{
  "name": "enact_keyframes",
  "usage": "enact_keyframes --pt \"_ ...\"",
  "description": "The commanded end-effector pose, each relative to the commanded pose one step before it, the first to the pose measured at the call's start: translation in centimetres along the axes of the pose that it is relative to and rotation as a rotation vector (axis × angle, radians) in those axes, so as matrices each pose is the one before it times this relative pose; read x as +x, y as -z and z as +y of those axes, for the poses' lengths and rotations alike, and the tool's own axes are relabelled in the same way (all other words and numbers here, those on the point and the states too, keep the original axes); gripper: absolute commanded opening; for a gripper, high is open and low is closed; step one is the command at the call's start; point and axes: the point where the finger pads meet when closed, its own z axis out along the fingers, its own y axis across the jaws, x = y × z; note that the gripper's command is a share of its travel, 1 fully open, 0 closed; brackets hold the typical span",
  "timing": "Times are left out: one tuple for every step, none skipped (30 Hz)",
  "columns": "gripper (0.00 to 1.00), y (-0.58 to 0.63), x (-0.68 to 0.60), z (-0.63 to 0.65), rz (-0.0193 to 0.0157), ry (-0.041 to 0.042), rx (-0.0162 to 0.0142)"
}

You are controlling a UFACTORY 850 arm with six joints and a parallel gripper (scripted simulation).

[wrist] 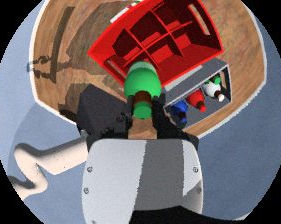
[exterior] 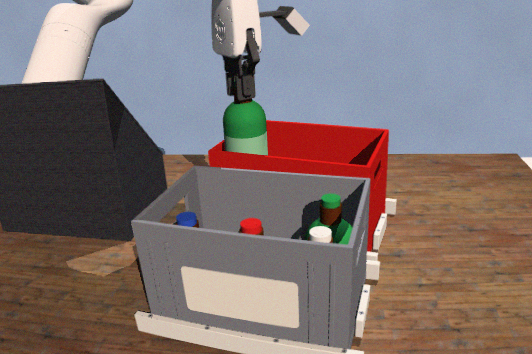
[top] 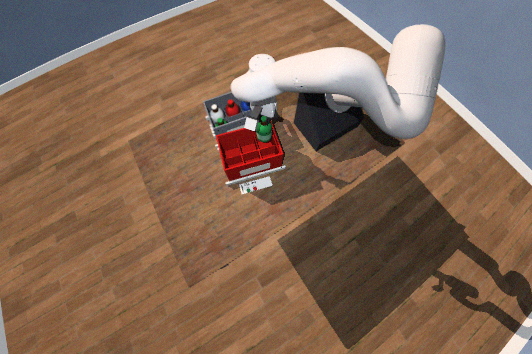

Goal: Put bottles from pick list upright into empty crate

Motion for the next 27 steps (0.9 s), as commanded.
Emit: enact_keyframes --pt "0.00 -0.231 0.050 0.072 0.00095 0.00071 -0.00184" --pt "0.00 -0.100 0.000 0.000 0.00000 0.00000 0.00000" --pt "0.00 -0.100 0.000 0.000 0.00000 0.00000 0.00000" --pt "0.00 -0.100 0.000 0.000 0.00000 0.00000 0.00000" --pt "0.00 -0.100 0.000 0.000 0.00000 0.00000 0.00000" --pt "0.00 -0.100 0.000 0.000 0.00000 0.00000 0.00000" --pt "0.00 -0.100 -0.001 0.000 0.00000 0.00000 0.00000" --pt "0.00 -0.100 -0.001 0.000 0.00000 0.00000 0.00000" --pt "0.00 -0.100 0.000 0.000 0.00000 0.00000 0.00000" --pt "0.00 -0.100 0.000 0.000 0.00000 0.00000 0.00000" --pt "0.00 -0.100 0.001 0.000 0.00000 0.00000 0.00000" --pt "0.00 -0.100 0.000 0.000 0.00000 0.00000 0.00000" --pt "0.00 -0.100 0.000 0.000 0.00000 0.00000 0.00000" --pt "0.00 -0.100 0.000 0.000 0.00000 0.00000 0.00000" --pt "0.00 -0.100 0.000 0.000 0.00000 0.00000 0.00000" --pt "0.00 0.000 0.000 0.000 0.00000 0.00000 0.00000" --pt "0.00 0.000 0.000 0.000 0.00000 0.00000 0.00000" --pt "0.00 -0.100 0.000 0.000 0.00000 0.00000 0.00000" --pt "0.00 -0.100 0.000 0.000 0.00000 0.00000 0.00000" --pt "0.00 -0.100 0.000 0.000 0.00000 0.00000 0.00000" --pt "0.00 -0.100 0.000 0.000 0.00000 0.00000 0.00000" --pt "0.00 -0.100 0.000 0.000 0.00000 0.00000 0.00000" --pt "0.00 -0.100 0.000 -0.001 0.00000 0.00000 0.00000" --pt "0.00 -0.100 -0.001 0.000 0.00000 0.00000 0.00000" --pt "0.00 -0.100 -0.001 0.000 0.00000 0.00000 0.00000" --pt "0.00 -0.100 0.000 0.000 0.00000 0.00000 0.00000" --pt "0.00 -0.100 0.000 0.000 0.00000 0.00000 0.00000"
